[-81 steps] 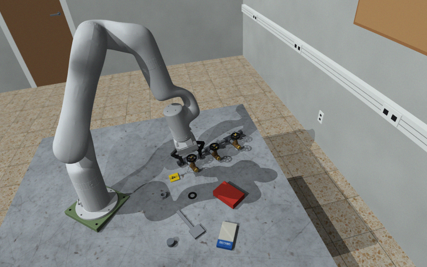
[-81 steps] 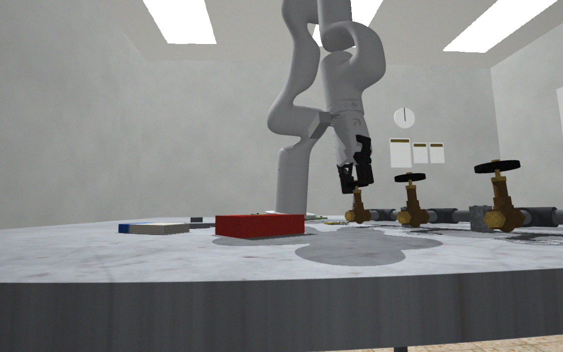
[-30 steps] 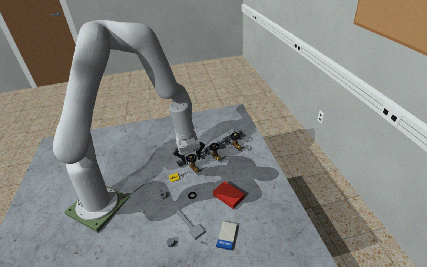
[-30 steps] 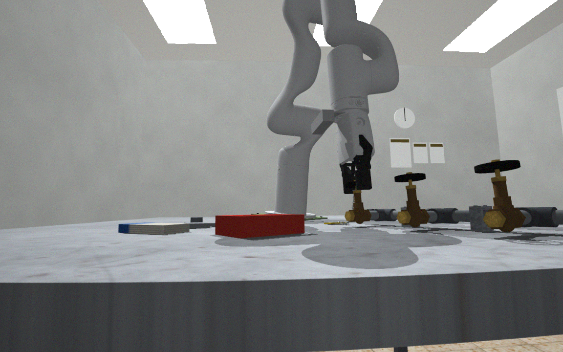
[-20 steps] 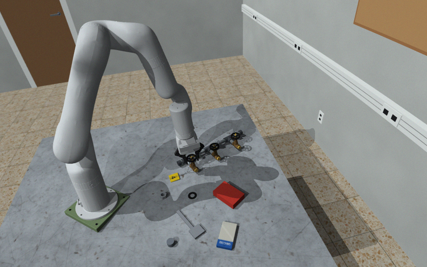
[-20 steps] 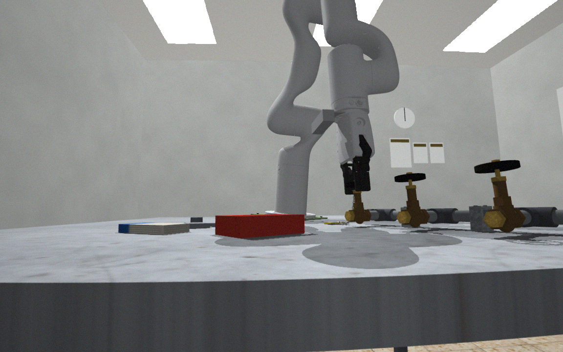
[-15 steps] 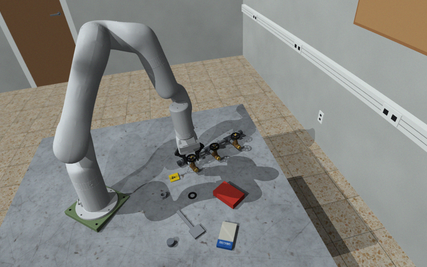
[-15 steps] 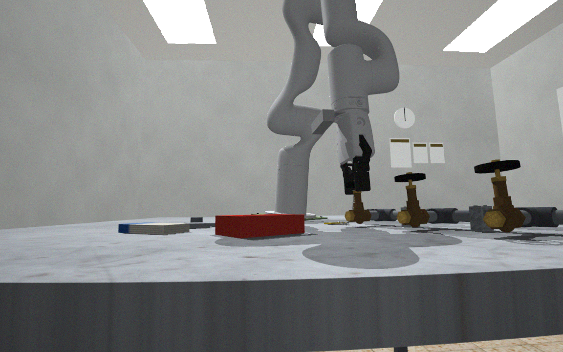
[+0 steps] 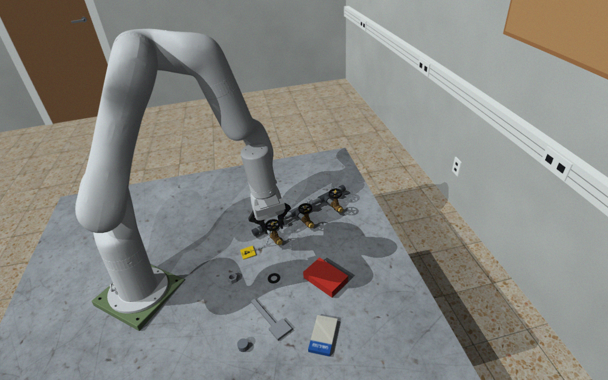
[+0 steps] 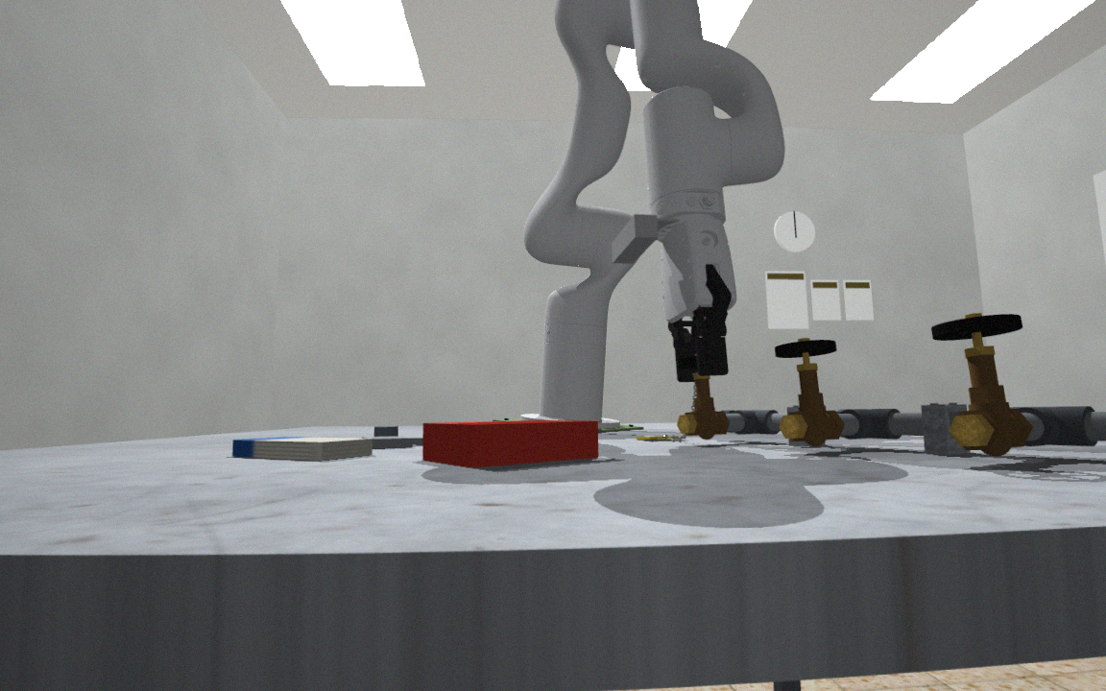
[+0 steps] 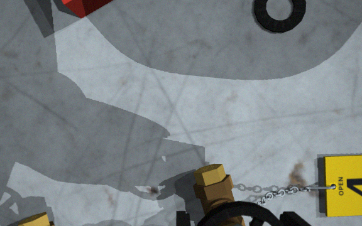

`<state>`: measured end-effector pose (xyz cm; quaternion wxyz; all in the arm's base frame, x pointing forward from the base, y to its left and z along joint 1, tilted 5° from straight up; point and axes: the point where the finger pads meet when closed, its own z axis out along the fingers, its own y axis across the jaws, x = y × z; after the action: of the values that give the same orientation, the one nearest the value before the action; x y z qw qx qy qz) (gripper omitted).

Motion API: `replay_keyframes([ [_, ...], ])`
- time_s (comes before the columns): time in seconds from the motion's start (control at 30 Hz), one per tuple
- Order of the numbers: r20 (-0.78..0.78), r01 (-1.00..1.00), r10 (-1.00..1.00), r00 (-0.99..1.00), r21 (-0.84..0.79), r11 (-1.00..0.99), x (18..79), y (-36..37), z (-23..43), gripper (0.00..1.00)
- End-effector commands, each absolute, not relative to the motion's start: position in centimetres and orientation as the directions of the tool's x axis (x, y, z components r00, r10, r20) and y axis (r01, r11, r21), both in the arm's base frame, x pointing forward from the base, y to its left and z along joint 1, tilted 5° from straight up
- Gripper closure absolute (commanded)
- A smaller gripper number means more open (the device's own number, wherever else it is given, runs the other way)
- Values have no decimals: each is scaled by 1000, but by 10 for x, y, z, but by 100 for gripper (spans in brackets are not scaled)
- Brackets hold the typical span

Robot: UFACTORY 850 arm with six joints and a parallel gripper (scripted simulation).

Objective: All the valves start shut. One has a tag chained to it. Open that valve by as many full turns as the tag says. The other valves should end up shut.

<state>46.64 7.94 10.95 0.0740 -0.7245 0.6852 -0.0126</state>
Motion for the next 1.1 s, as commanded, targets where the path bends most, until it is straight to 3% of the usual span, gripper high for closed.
replay_keyframes([
  [0.0, -79, -988, -992, 97, -130, -86, 467, 80, 110, 100],
  [0.5, -26, -883, -891, 454, -149, -445, 467, 80, 110, 100],
  [0.8, 42, -625, -635, 771, -142, -768, 467, 80, 110, 100],
  [1.0, 71, -485, -495, 866, -126, -866, 467, 80, 110, 100],
  [1.07, 92, -340, -350, 932, -112, -934, 467, 80, 110, 100],
])
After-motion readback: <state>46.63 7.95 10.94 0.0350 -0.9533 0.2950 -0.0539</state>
